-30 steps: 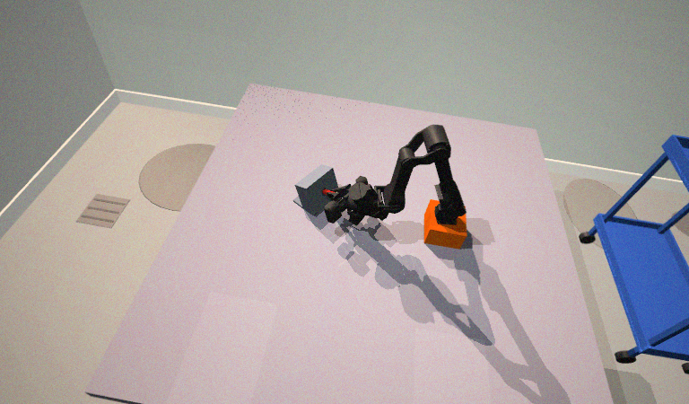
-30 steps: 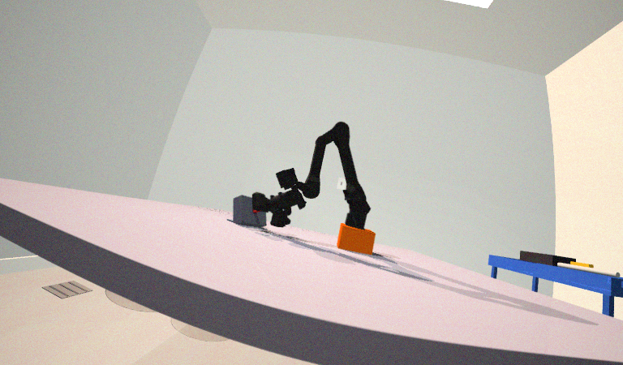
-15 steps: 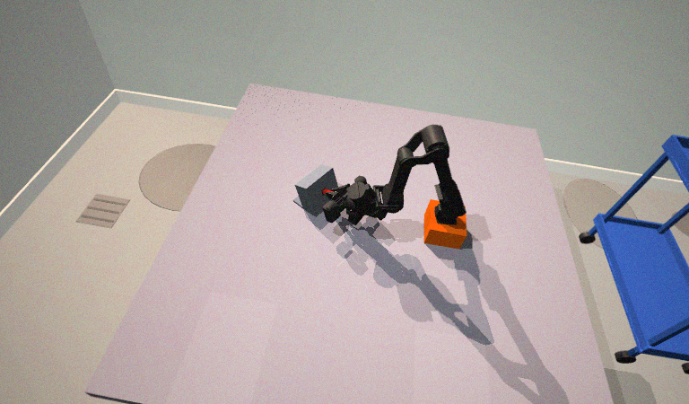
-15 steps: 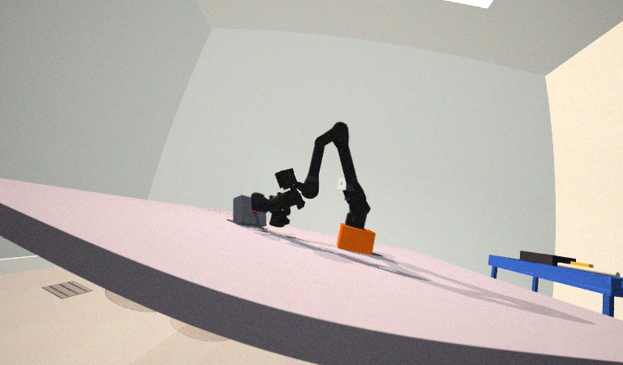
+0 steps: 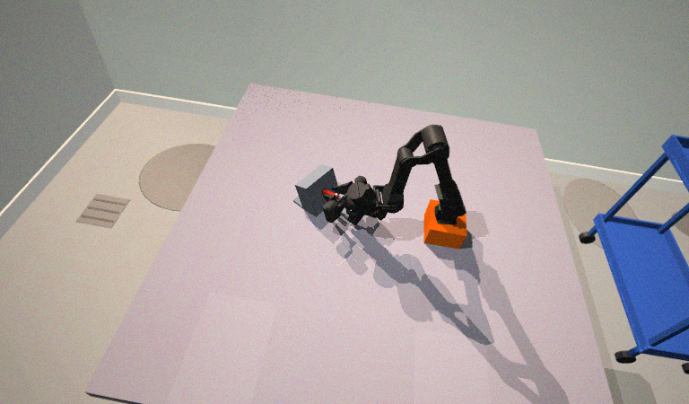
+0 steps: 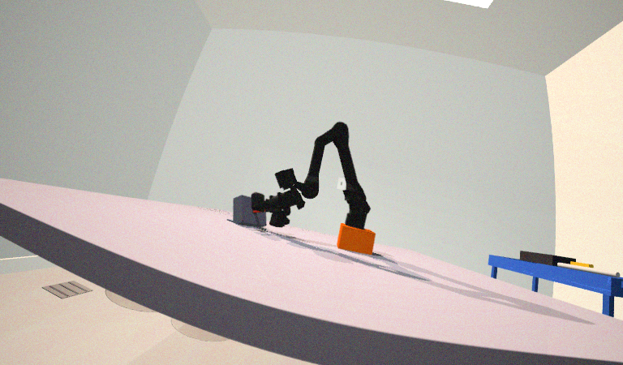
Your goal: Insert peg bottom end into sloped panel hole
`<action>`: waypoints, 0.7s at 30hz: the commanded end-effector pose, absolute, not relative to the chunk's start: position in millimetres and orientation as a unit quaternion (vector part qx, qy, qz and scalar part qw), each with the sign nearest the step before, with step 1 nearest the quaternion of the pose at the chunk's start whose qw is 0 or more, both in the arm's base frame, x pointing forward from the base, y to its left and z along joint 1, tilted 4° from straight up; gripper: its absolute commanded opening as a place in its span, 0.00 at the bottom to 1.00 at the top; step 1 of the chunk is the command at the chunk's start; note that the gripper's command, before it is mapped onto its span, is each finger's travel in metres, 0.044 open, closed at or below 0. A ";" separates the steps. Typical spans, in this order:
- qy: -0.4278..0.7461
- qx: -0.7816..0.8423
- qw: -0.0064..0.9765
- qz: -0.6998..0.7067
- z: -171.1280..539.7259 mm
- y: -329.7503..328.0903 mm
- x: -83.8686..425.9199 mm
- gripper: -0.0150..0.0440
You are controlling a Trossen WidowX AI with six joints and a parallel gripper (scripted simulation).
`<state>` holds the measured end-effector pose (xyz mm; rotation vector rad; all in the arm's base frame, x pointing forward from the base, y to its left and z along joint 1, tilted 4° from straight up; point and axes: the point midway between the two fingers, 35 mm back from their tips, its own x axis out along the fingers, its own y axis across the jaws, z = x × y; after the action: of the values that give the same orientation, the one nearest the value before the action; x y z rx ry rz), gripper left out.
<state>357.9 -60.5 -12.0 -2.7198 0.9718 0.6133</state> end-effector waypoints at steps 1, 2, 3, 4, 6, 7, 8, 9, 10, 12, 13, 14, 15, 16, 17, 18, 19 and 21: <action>0.327 -0.917 0.094 0.207 -12.1 -60.3 357.8 0.74; 0.327 -0.917 0.094 0.207 -12.1 -60.3 357.8 0.79; 0.327 -0.917 0.094 0.207 -12.0 -60.2 357.7 0.83; 0.327 -0.917 0.094 0.207 -11.8 -59.9 357.4 0.88; 0.327 -0.917 0.095 0.207 -11.1 -58.9 356.7 0.97; 0.327 -0.917 0.095 0.207 -10.7 -58.2 356.1 1.00; 0.327 -0.917 0.095 0.208 -10.2 -57.4 355.5 1.00; 0.327 -0.917 0.095 0.208 -9.6 -56.5 354.8 1.00; 0.327 -0.917 0.095 0.208 -9.1 -55.7 354.1 1.00; 0.327 -0.917 0.096 0.208 -8.0 -53.9 352.7 1.00; 0.327 -0.917 0.096 0.208 -7.4 -53.0 352.0 1.00; 0.327 -0.917 0.096 0.208 -6.9 -52.1 351.3 1.00; 0.327 -0.917 0.096 0.209 -6.4 -51.2 350.6 1.00; 0.327 -0.917 0.096 0.209 -5.8 -50.3 349.9 1.00; 0.327 -0.917 0.096 0.209 -5.3 -49.4 349.2 1.00; 0.327 -0.917 0.096 0.209 -4.8 -48.6 348.5 1.00; 0.327 -0.917 0.097 0.209 -4.2 -47.7 347.8 1.00; 0.327 -0.916 0.097 0.210 -3.2 -45.9 346.4 1.00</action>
<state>349.9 -47.7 -6.6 -2.7176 0.9649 0.6281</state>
